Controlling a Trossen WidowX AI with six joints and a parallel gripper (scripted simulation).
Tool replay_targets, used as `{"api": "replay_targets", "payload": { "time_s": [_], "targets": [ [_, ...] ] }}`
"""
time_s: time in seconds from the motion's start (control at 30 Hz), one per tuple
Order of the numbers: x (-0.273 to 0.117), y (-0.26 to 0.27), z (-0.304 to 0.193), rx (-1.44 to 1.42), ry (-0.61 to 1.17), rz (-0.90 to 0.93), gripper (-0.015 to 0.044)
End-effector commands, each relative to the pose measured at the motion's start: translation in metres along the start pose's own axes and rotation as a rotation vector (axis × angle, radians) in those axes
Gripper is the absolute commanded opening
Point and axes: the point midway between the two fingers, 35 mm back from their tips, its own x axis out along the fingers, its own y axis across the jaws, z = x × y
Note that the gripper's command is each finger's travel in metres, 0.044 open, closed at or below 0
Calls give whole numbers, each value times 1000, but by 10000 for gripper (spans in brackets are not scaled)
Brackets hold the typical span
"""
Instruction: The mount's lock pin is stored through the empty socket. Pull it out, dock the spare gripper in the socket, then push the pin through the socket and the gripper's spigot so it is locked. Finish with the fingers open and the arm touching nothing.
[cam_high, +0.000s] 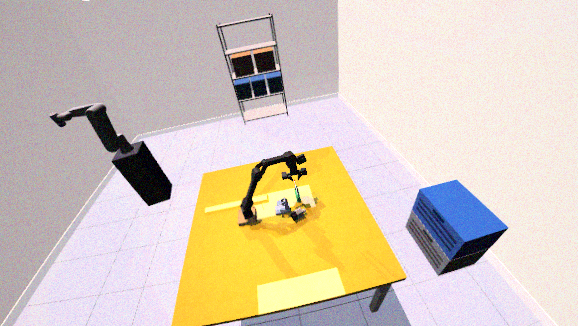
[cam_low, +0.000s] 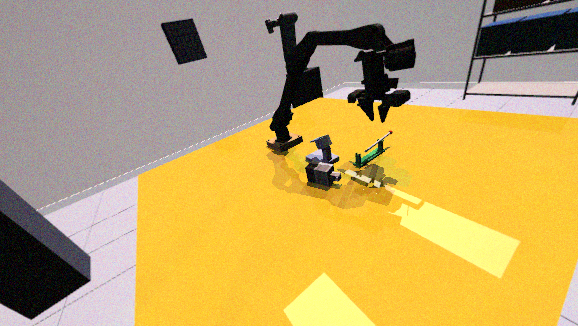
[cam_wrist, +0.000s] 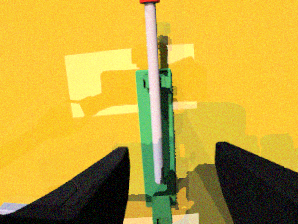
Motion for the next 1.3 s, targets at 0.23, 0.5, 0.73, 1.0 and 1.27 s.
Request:
{"api": "replay_targets", "payload": {
  "time_s": [0.23,0.5,0.73,1.0,1.27],
  "targets": [
    [46,4,-7,-3,9,14,180],
    [59,4,-8,-3,9,14,180],
    [71,3,-9,-3,9,14,180],
    [84,4,-11,-3,9,14,180],
    [97,5,-12,-3,9,14,180]
  ]
}}
